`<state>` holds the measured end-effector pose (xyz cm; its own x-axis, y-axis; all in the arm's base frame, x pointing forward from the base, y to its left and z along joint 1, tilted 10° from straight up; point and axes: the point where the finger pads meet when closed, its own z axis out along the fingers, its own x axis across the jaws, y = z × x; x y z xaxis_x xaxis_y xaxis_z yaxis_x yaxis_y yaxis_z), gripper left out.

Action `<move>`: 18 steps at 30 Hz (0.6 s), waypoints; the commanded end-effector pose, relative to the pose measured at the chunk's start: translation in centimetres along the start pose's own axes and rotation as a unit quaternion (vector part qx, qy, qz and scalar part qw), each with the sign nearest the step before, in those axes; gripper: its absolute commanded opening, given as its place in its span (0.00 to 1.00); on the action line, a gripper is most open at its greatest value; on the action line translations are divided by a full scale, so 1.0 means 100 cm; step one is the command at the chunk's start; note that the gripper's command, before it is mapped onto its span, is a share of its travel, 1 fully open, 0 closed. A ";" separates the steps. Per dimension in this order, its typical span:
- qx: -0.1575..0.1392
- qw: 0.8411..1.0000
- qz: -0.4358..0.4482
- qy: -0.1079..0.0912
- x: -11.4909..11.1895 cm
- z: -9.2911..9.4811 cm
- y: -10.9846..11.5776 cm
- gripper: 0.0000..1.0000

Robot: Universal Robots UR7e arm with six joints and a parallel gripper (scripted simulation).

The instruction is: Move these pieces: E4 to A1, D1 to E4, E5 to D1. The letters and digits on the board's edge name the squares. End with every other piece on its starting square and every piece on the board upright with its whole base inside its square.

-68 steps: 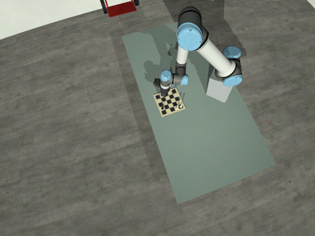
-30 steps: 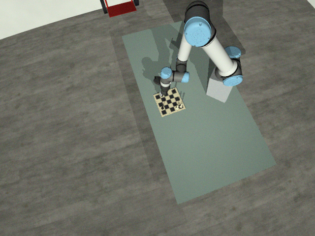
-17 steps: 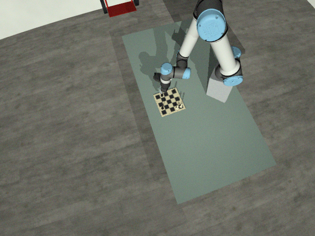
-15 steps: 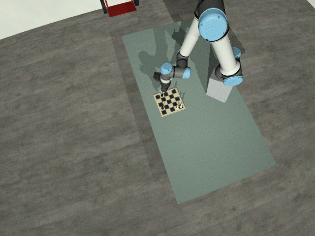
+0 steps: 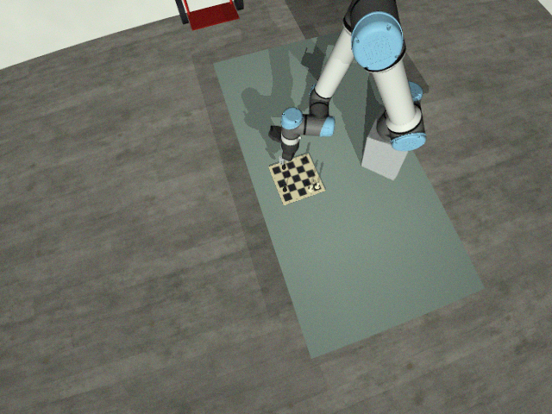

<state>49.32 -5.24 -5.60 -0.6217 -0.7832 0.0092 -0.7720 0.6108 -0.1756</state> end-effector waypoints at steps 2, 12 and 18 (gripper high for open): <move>0.001 1.000 0.000 0.000 0.000 0.000 0.000 1.00; 0.001 1.000 0.000 0.000 0.000 0.000 0.000 1.00; 0.001 1.000 0.000 0.000 0.000 -0.007 0.000 1.00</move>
<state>49.29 -5.22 -5.48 -0.6218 -0.7831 0.0095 -0.7721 0.6109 -0.1750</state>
